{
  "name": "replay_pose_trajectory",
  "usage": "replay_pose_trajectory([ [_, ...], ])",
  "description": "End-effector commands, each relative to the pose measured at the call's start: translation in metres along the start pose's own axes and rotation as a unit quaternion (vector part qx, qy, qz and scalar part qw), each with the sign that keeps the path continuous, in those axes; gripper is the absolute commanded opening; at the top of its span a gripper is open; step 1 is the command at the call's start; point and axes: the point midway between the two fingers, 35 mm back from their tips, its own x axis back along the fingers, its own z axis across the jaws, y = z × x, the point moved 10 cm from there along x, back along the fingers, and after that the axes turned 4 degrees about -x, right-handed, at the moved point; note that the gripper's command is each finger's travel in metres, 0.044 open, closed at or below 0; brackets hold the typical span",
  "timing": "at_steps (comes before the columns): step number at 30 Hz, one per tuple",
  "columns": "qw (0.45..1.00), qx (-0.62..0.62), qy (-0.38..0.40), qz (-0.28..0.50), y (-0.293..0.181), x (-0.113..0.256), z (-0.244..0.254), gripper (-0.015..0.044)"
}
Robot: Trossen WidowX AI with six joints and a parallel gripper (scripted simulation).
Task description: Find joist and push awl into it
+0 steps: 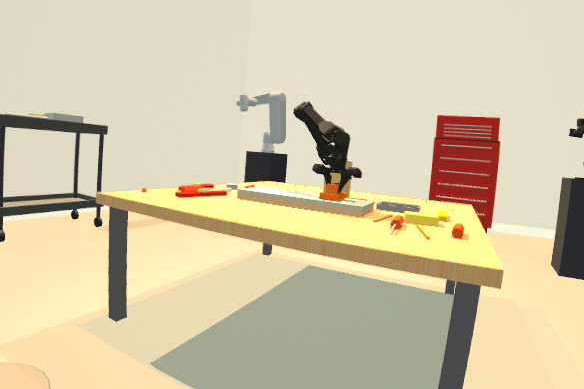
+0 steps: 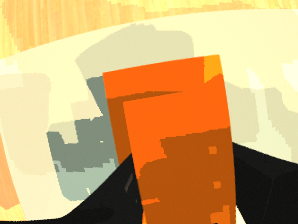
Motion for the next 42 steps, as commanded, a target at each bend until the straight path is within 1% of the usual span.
replay_pose_trajectory([
  [1,1.000,0.002,0.003,0.001,-0.002,0.000,0.012,0.0000],
  [28,1.000,0.001,0.005,0.001,-0.007,0.002,0.080,0.0000],
  [42,1.000,0.001,0.005,0.001,-0.006,0.002,0.074,0.0000],
])
